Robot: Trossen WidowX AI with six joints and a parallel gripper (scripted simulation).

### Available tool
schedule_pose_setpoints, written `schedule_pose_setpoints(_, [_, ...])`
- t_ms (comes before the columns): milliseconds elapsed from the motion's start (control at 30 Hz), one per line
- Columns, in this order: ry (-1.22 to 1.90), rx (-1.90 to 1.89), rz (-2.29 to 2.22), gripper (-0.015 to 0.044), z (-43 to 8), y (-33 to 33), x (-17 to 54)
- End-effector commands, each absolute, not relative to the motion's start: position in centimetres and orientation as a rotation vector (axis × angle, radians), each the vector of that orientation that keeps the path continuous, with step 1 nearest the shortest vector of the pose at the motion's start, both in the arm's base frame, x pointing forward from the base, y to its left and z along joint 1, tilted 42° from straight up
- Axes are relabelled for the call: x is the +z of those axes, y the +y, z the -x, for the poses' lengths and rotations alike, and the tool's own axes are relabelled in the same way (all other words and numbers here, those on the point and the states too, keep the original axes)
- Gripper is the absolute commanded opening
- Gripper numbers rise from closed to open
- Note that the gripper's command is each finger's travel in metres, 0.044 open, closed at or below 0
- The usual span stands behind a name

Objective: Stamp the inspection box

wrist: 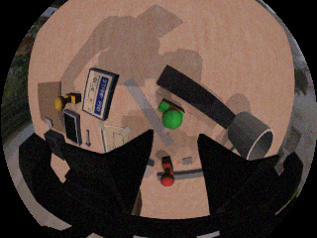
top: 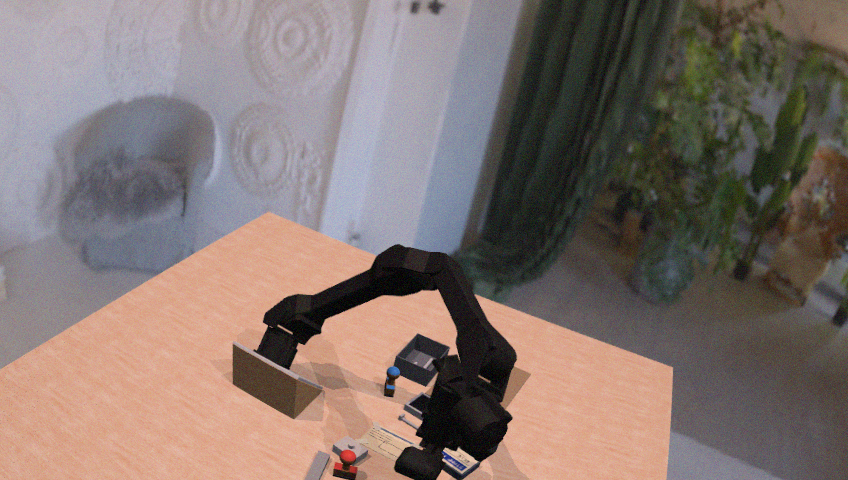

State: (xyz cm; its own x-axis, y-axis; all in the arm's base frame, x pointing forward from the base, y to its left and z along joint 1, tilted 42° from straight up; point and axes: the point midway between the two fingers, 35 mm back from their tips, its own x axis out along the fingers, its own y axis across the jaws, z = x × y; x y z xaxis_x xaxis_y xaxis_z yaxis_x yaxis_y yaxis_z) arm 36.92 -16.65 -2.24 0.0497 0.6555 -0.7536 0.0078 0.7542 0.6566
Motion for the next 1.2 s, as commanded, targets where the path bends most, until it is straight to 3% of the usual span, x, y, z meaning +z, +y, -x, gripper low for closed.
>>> schedule_pose_setpoints(0, [1.453, 0.539, -0.582, 0.0217, -37.1, -16.2, -2.6])
schedule_pose_setpoints(1167, [1.452, 0.54, -0.583, 0.0217, -37.4, -12.4, -6.8])
